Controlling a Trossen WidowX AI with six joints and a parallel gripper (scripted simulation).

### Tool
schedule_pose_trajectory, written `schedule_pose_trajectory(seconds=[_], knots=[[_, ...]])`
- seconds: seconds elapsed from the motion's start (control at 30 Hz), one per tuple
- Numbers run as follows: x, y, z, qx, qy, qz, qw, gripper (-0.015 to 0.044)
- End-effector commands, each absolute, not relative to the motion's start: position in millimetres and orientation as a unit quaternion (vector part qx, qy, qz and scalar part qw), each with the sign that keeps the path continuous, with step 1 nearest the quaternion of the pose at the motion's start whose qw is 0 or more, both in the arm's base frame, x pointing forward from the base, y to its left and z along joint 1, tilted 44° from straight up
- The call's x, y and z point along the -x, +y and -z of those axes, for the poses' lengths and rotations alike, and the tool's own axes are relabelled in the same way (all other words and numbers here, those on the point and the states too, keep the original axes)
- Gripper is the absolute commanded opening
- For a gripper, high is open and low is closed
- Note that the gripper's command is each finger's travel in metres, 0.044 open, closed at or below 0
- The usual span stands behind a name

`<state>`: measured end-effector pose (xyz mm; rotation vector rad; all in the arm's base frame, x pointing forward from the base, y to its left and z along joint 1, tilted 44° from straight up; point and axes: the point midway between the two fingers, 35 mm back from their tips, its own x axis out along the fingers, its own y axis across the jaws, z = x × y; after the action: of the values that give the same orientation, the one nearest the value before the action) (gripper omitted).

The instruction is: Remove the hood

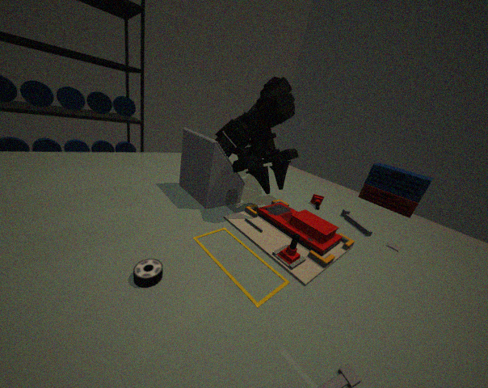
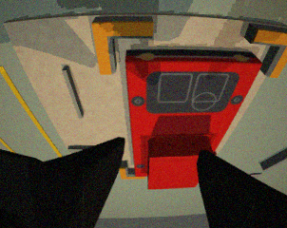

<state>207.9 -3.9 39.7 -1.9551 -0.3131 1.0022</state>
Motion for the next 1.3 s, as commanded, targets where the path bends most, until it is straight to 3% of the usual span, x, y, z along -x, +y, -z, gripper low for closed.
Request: schedule_pose_trajectory(seconds=[0.0,0.27,0.8,1.27], knots=[[-208,-4,-40,0.787,-0.125,-0.406,0.448,0.0246],[-233,-13,-51,0.652,-0.024,-0.468,0.595,0.044],[-285,-27,-73,0.221,0.296,-0.474,0.8,0.044],[-324,-25,-85,-0.183,0.546,-0.306,0.758,0.044]])
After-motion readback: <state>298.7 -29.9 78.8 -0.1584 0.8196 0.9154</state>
